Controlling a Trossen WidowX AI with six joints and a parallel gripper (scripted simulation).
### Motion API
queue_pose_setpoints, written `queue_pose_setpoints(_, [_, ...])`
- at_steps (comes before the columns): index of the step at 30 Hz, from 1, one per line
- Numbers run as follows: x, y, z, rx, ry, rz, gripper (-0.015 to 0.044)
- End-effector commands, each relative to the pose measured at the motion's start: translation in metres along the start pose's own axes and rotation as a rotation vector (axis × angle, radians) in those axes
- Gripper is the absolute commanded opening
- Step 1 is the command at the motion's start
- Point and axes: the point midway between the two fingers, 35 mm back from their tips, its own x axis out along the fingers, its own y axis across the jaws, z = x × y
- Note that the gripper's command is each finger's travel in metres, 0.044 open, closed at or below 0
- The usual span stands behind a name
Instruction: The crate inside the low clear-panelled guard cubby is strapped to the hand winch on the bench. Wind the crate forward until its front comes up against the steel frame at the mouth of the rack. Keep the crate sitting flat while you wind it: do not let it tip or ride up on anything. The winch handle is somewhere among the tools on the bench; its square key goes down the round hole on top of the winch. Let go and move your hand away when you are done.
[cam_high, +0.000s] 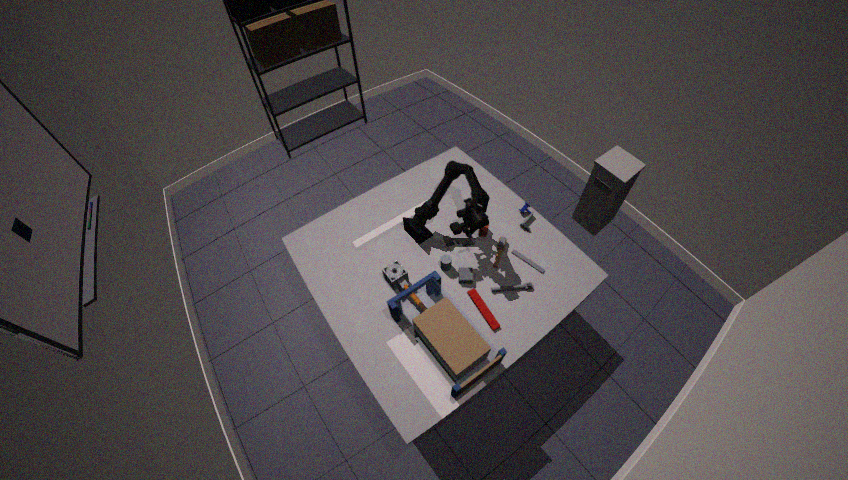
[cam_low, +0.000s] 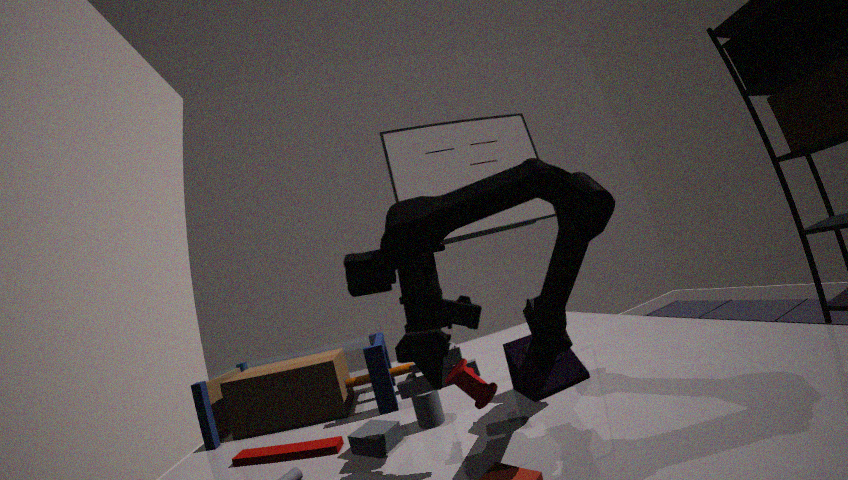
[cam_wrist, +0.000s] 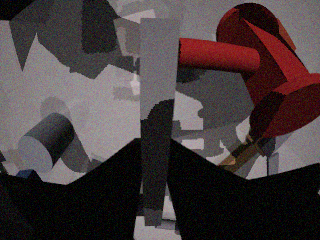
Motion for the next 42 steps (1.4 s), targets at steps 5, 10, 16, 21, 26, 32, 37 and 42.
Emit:
queue_pose_setpoints(5, [-0.015, 0.0, 0.002, -0.008, 0.011, 0.01, 0.0])
queue_pose_setpoints(10, [-0.015, 0.0, 0.002, -0.008, 0.011, 0.01, 0.0])
queue_pose_setpoints(16, [-0.015, 0.0, 0.002, -0.008, 0.011, 0.01, 0.0])
queue_pose_setpoints(21, [-0.015, 0.0, 0.002, -0.008, 0.011, 0.01, 0.0])
queue_pose_setpoints(26, [-0.012, 0.003, 0.001, 0.064, 0.002, 0.007, 0.0])
queue_pose_setpoints(32, [-0.012, 0.02, -0.008, 0.333, 0.002, 0.015, 0.0])
queue_pose_setpoints(37, [-0.012, 0.035, -0.014, 0.557, 0.003, 0.021, 0.0])
queue_pose_setpoints(42, [-0.012, 0.05, -0.019, 0.781, 0.003, 0.026, 0.0])
